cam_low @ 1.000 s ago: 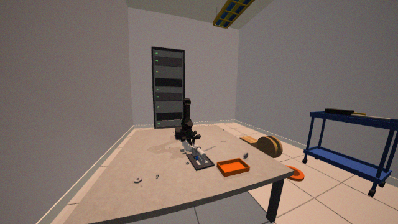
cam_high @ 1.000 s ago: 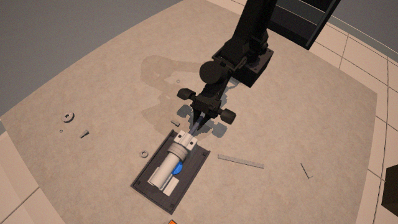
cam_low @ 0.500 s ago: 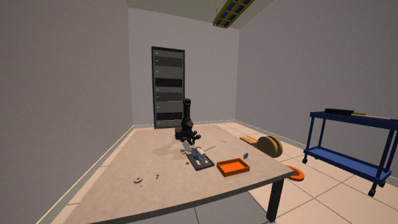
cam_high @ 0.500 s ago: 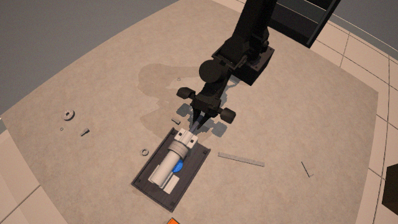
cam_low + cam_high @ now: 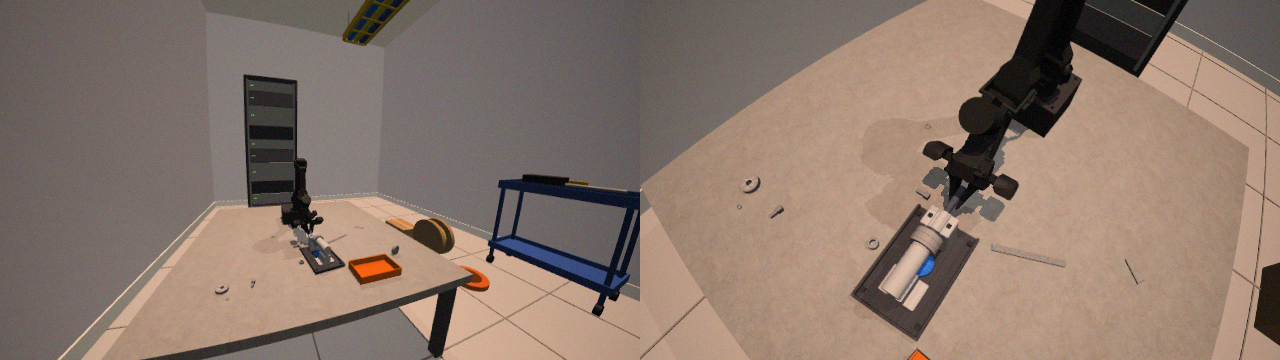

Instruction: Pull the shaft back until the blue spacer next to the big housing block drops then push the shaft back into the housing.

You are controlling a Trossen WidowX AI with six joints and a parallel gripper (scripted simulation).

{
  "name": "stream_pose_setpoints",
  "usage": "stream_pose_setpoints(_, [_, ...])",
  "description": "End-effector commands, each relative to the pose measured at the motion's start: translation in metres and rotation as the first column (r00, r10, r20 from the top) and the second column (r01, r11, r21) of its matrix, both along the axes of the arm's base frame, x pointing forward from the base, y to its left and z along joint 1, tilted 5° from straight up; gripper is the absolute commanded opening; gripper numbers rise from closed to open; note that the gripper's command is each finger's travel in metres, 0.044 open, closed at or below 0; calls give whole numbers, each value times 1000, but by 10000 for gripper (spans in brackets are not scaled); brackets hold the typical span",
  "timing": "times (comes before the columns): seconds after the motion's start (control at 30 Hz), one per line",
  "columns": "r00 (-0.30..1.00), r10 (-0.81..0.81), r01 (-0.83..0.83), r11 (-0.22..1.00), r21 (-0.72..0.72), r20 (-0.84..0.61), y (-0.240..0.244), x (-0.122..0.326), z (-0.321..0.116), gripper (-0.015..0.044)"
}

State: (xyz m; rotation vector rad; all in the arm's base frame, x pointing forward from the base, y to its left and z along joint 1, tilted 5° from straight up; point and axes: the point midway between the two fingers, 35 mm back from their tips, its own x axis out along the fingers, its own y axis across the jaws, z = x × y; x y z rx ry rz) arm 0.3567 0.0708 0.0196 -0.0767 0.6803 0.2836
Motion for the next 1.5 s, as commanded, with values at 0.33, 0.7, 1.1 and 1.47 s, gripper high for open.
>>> stream_pose_setpoints(0.33, [1000, -3, 3, 1000, 2, 3, 1, 6, 1, 0])
stream_pose_setpoints(0.7, [1000, -3, 3, 1000, 2, 3, 2, 9, 2, 0])
stream_pose_setpoints(1.1, [1000, -3, 3, 1000, 2, 3, 3, 13, 2, 0])
stream_pose_setpoints(1.47, [1000, -3, 3, 1000, 2, 4, 4, 16, 3, 0])
